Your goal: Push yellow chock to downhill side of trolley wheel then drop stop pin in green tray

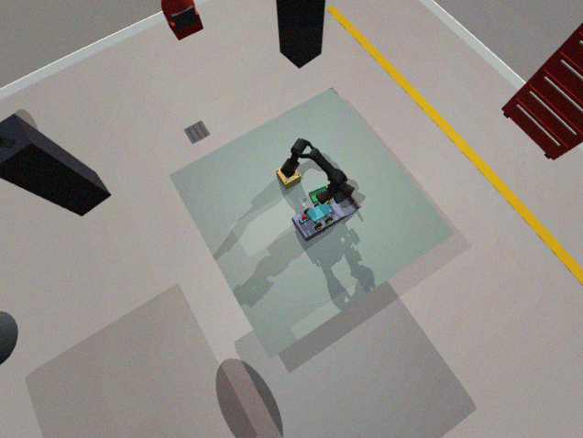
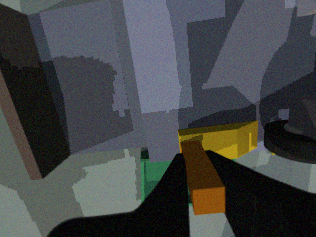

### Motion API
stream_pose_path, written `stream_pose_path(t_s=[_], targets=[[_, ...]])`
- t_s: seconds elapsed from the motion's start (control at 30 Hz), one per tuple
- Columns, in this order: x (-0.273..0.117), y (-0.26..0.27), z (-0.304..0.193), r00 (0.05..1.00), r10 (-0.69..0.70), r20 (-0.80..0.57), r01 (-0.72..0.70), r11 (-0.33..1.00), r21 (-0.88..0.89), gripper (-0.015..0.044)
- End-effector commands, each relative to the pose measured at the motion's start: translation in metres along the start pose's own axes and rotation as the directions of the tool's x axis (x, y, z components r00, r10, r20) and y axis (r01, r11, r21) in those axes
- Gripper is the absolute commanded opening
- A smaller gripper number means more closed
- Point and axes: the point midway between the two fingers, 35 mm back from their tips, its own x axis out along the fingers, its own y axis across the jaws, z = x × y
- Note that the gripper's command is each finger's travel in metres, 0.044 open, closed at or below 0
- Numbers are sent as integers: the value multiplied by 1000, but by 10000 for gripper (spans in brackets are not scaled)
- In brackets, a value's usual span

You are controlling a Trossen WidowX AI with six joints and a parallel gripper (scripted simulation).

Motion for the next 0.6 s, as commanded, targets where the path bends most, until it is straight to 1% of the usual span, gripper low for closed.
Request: stream_pose_path(t_s=[0.0, 0.23, 0.53, 0.57], targets=[[0, -5, 0, 1000, -6, 0, 6, 1000, -2, 0], [0, -11, 0, 1000, -7, 0, 7, 1000, -2, 0], [0, -6, 0, 1000, 0, 0, 0, 1000, -1, 0], [0, -6, 0, 1000, 0, 0, 0, 1000, -1, 26]])
